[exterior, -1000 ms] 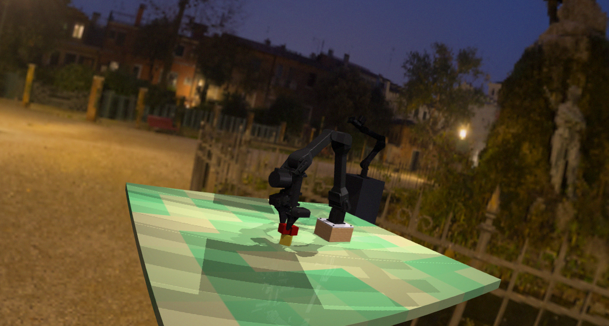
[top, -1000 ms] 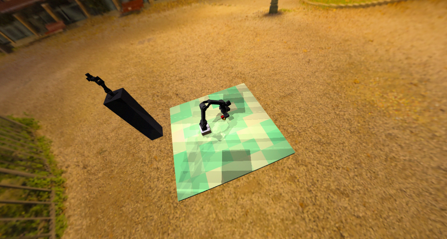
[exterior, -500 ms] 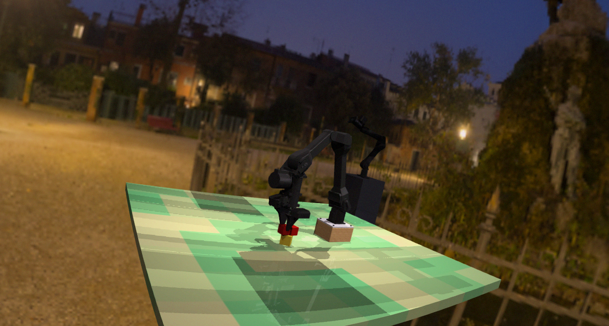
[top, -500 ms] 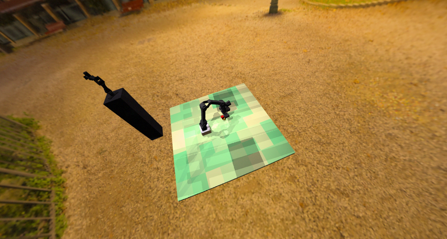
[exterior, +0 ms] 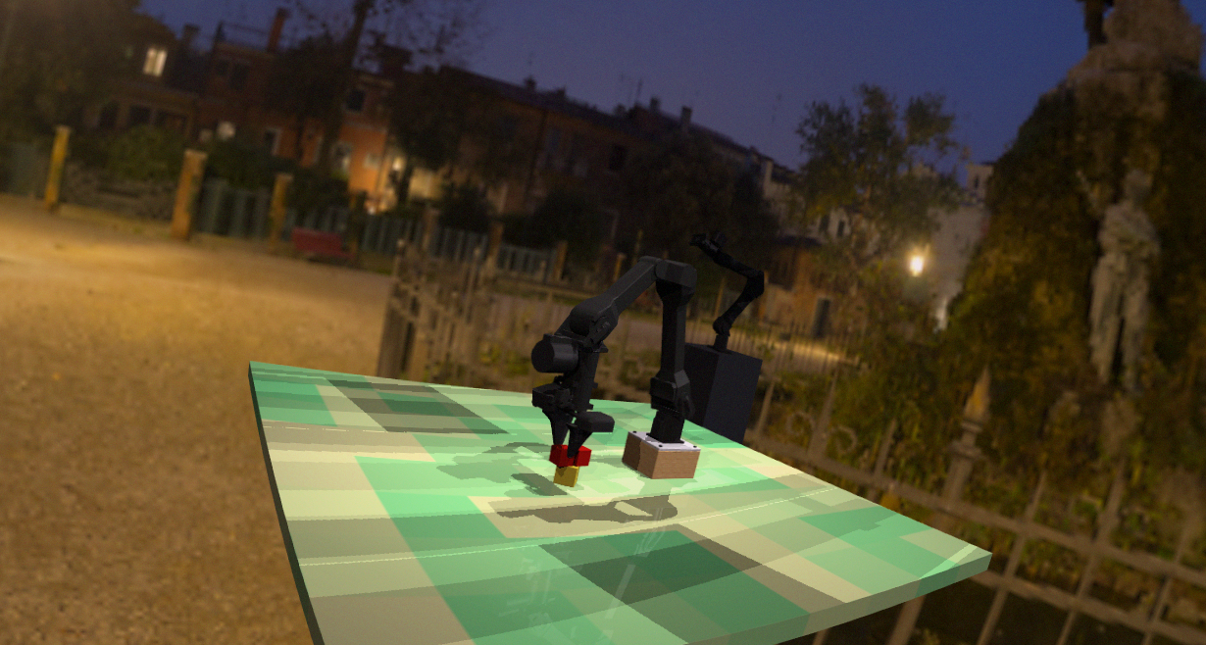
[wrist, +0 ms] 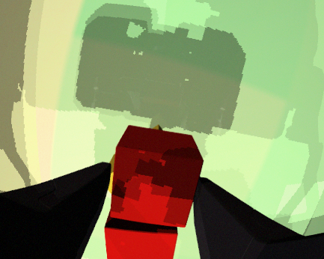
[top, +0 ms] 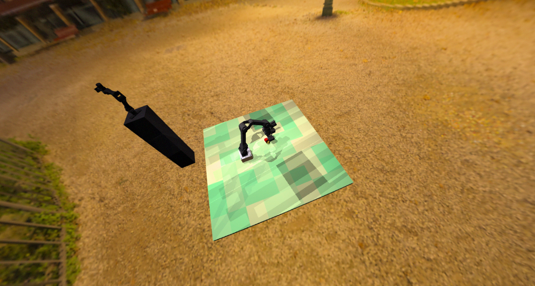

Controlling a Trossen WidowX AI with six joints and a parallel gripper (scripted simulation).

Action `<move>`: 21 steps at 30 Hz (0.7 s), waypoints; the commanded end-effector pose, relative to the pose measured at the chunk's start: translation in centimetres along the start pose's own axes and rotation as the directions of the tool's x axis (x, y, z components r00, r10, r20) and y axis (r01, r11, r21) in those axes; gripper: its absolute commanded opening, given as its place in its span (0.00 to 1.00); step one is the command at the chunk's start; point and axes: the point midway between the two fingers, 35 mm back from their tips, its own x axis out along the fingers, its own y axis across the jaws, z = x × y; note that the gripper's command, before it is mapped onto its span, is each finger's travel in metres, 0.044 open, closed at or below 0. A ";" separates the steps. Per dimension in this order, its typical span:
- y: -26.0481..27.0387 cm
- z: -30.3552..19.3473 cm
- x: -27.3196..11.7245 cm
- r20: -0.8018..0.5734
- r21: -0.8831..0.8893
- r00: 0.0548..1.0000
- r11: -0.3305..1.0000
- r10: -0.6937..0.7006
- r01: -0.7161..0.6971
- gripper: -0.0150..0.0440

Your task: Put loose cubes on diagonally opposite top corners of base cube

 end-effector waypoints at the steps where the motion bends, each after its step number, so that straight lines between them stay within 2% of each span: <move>1: 0.0 0.0 -0.2 0.001 0.000 1.000 1.000 0.000 0.000 0.60; 21: 0.0 0.0 -3.3 0.000 0.000 1.000 1.000 0.000 0.000 0.60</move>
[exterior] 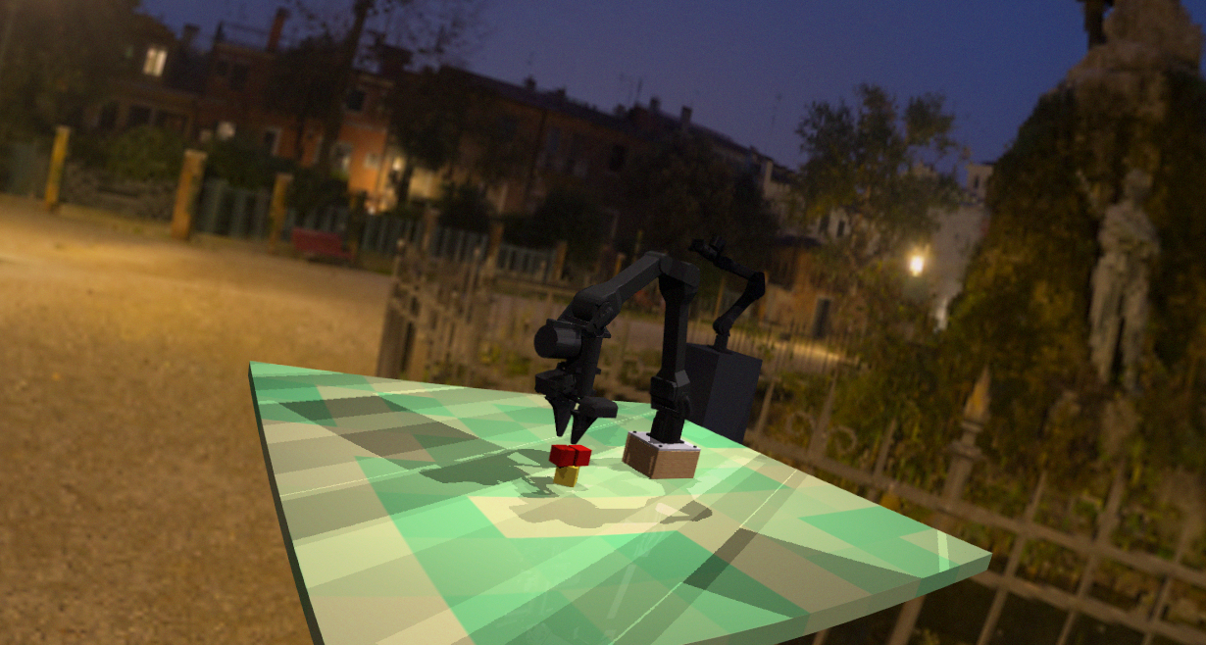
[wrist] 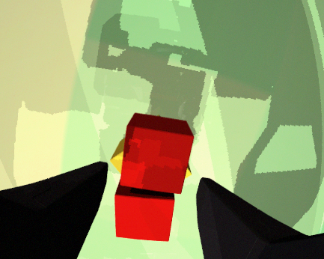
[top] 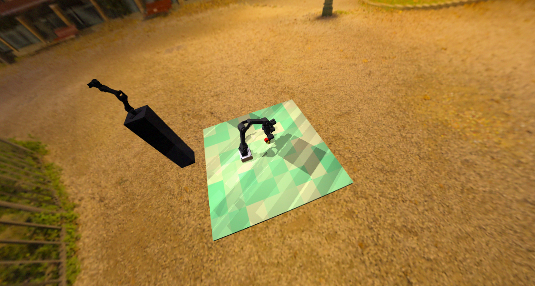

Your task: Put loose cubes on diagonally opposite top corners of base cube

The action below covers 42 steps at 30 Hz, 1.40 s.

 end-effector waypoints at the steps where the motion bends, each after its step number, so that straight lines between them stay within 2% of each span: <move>1: 0.0 0.1 -0.8 0.004 -0.001 1.000 1.000 0.001 -0.001 0.60; 24: 0.0 0.1 -3.7 0.004 -0.001 1.000 1.000 0.001 -0.001 0.60; 29: 0.2 0.0 -3.6 0.001 0.001 1.000 1.000 0.001 -0.001 0.82; 32: 3.6 -1.0 -3.7 0.001 0.001 1.000 1.000 0.004 -0.004 0.93; 38: 11.4 -4.9 -3.9 -0.003 0.001 1.000 1.000 0.011 -0.011 0.93; 42: 12.1 -5.5 -3.9 -0.003 0.001 1.000 1.000 0.011 -0.011 0.93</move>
